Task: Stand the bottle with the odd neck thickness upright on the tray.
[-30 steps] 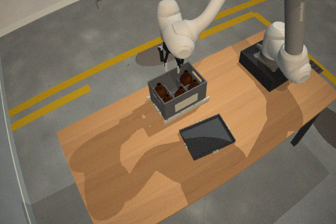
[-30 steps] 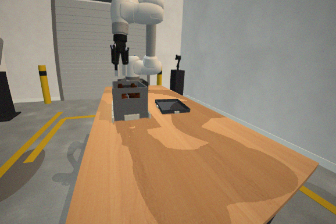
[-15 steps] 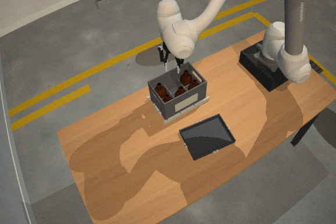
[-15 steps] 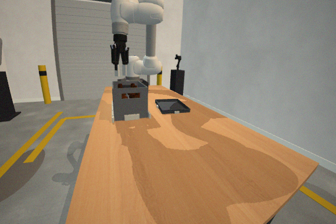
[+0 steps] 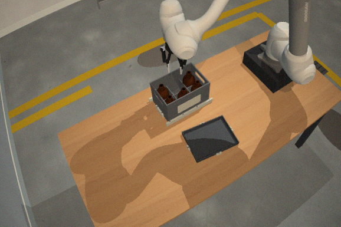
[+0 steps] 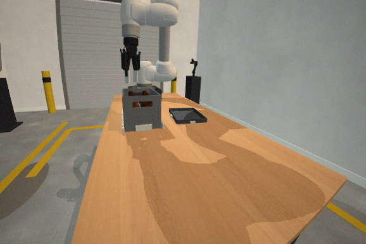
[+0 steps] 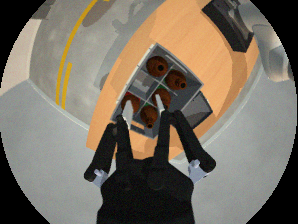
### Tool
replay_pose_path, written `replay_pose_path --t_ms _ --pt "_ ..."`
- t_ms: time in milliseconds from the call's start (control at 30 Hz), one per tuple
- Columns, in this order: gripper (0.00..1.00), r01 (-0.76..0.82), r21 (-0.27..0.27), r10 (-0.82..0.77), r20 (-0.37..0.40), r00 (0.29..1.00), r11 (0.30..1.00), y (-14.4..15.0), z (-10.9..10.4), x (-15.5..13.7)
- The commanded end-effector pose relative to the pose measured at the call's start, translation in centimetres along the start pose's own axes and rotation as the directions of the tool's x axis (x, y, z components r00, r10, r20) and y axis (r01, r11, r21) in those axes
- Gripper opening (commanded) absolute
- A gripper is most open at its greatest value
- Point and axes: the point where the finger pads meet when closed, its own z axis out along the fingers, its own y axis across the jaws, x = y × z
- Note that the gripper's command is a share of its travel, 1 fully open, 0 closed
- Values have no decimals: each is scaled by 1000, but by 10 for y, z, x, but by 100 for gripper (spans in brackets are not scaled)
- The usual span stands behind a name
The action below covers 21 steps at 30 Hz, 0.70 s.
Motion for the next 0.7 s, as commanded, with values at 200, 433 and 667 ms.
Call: replay_pose_path --t_ms 200,433,667 --pt "38 -9 4 9 -2 1000 1000 -3 6 3" --pt "38 -9 4 9 -2 1000 1000 -3 15 3" --pt "38 -9 4 9 -2 1000 1000 -3 24 3"
